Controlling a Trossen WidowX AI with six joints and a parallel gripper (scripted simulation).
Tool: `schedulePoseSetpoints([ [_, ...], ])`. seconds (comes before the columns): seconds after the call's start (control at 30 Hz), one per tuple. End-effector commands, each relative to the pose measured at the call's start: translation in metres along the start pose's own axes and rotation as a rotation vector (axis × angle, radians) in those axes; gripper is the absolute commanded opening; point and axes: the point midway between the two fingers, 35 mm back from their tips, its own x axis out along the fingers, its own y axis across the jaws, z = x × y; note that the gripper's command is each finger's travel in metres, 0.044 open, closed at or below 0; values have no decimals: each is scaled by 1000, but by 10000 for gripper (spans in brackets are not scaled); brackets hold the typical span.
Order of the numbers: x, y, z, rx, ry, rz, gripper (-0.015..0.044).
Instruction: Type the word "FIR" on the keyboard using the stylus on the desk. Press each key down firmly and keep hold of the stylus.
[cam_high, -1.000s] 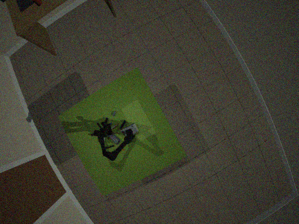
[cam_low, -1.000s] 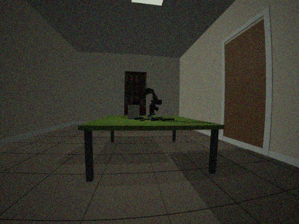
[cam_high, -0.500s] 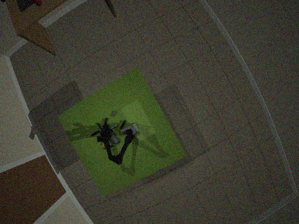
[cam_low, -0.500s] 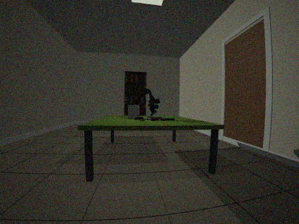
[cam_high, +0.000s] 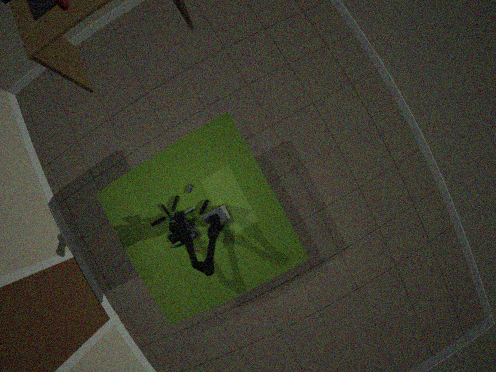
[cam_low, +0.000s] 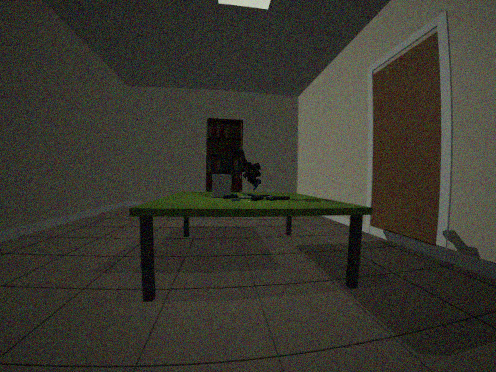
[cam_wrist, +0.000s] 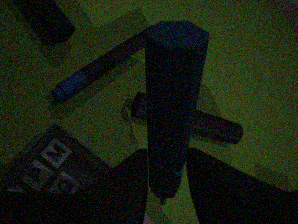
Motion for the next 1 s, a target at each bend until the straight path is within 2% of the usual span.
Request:
schedulePoseSetpoints([
  [0.0, -10, 5, 1, 76, -80, 28, 0],
  [0.47, -48, 26, -1, 351, -316, 229, 0],
  [0.97, -39, 34, -11, 365, -323, 240, 0],
])
